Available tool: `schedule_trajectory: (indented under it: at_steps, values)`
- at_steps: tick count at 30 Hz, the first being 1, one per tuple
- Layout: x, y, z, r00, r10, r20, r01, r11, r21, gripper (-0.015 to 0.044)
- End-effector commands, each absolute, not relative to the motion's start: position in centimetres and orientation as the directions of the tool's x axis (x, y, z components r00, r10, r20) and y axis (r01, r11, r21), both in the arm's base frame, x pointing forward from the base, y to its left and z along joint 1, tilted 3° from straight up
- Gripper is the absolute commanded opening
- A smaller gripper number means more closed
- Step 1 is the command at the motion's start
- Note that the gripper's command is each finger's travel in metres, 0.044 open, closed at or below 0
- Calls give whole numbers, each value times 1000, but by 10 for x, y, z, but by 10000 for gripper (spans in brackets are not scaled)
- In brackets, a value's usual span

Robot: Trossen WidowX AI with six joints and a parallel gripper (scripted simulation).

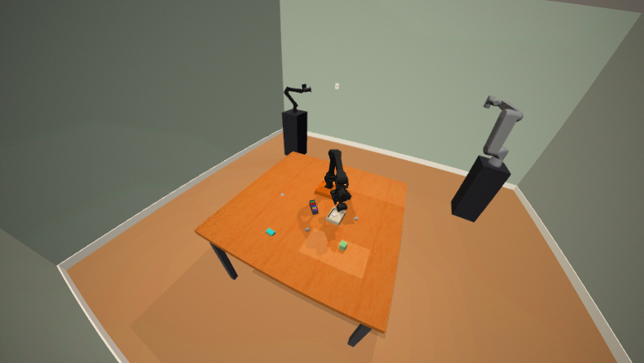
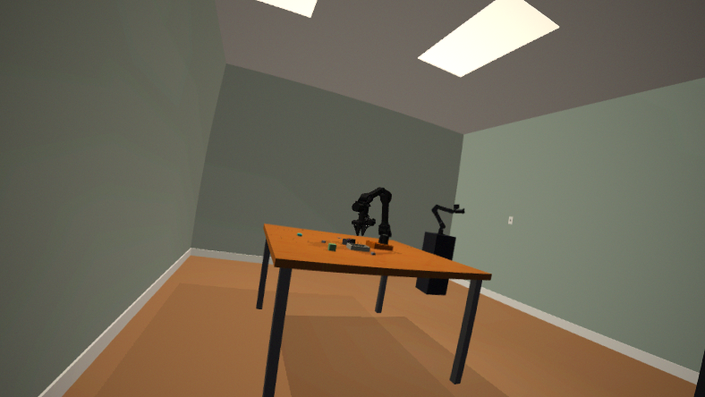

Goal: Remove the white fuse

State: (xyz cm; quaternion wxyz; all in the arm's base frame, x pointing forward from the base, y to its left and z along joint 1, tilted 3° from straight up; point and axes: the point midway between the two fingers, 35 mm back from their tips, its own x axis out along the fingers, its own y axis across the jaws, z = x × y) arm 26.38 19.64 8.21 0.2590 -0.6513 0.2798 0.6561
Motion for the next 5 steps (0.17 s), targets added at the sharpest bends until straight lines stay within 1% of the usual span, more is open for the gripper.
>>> schedule_trajectory:
  at_steps: [1, 5]
  values:
    - [264, 196, 82, -18, -25, -1000, -704, -709, 30, 330]
    - [264, 196, 82, -18, -25, -1000, -704, -709, 30, 330]
